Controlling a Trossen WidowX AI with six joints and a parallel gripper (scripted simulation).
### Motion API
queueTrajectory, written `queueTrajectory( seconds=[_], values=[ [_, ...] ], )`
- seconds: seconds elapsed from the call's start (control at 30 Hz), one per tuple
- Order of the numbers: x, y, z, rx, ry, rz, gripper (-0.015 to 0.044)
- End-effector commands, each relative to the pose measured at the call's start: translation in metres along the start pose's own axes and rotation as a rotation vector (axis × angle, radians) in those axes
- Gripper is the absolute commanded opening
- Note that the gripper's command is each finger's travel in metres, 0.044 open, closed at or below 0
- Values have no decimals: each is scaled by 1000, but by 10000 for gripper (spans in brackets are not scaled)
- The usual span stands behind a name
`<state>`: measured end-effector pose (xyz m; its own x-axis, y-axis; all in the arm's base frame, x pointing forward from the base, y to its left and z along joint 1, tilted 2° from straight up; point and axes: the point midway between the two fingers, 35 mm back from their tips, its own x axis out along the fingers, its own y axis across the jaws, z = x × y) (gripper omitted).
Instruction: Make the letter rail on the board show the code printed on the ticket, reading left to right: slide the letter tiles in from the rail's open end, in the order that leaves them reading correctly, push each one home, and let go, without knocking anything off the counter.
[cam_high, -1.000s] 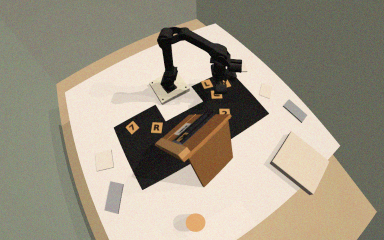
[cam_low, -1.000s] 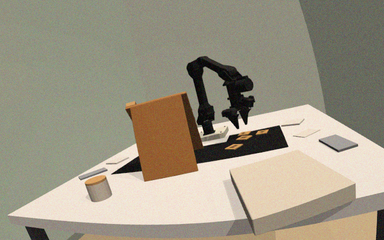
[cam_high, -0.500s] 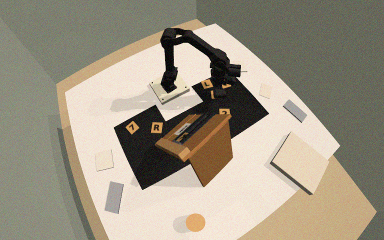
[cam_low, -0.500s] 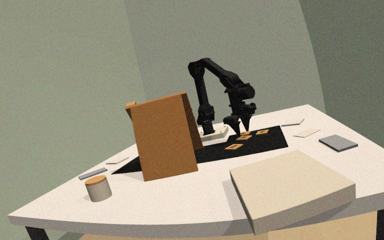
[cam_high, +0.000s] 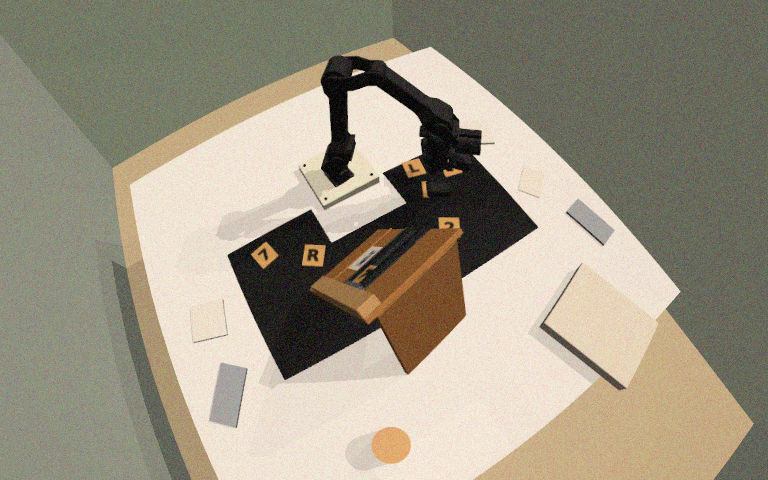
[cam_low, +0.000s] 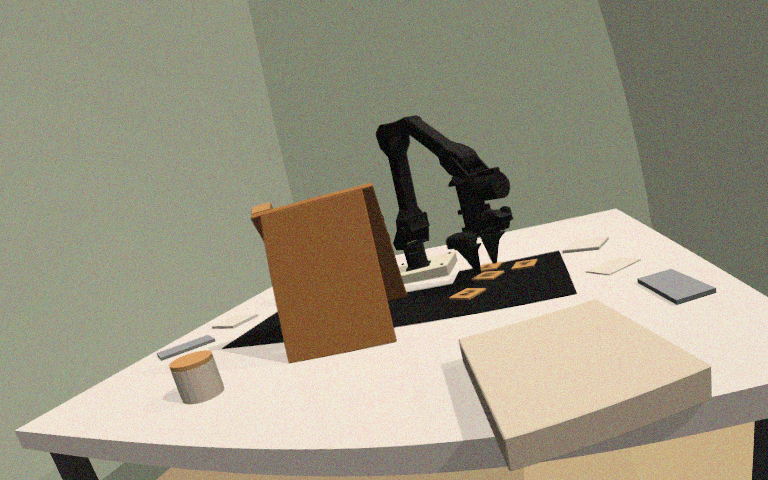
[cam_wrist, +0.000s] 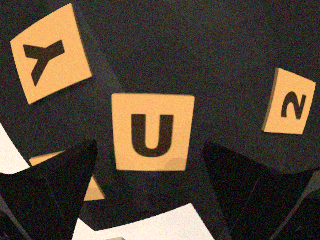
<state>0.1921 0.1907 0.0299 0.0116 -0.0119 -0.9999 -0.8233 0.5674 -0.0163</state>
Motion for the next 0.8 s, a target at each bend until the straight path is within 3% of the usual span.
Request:
queueTrajectory(
  seconds=[0.0,0.77],
  values=[
    [2,-1,-1,0,2,-6,340],
    [20,-1,-1,0,2,-6,340]
  ],
)
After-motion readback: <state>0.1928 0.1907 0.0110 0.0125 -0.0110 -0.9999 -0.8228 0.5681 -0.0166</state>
